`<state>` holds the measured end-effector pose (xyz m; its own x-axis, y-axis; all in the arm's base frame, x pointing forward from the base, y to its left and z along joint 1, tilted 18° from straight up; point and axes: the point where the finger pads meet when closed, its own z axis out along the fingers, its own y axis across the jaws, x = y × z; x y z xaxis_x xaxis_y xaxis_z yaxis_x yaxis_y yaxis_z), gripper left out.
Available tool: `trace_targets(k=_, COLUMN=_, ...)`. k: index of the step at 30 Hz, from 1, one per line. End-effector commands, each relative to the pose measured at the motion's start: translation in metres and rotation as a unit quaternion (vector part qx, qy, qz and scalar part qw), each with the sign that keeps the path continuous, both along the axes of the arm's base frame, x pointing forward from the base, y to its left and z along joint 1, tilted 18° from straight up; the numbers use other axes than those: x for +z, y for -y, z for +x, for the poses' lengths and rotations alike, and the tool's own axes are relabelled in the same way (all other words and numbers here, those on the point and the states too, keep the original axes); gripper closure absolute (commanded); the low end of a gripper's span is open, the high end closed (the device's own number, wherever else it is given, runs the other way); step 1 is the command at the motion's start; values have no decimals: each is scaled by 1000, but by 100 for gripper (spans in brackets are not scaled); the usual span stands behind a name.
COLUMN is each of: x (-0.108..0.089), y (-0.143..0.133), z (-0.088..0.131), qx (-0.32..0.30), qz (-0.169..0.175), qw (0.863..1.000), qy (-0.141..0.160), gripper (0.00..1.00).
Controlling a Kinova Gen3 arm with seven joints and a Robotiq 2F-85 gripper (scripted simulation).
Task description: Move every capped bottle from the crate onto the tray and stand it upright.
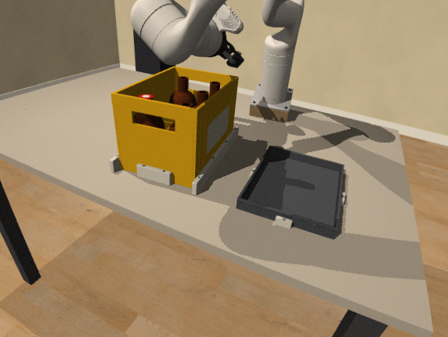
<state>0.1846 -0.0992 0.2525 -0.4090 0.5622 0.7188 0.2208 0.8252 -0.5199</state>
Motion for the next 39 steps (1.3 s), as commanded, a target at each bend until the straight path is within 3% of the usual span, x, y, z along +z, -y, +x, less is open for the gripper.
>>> trace_targets(k=1, x=0, y=2, z=2, qx=5, qz=2, qw=1000, qy=2, gripper=0)
trace_targets(k=15, x=-5, y=35, z=35, qx=84, qz=37, qw=995, qy=29, gripper=0)
trace_targets(k=39, x=5, y=58, z=93, qx=194, qz=85, qw=975, qy=62, gripper=0)
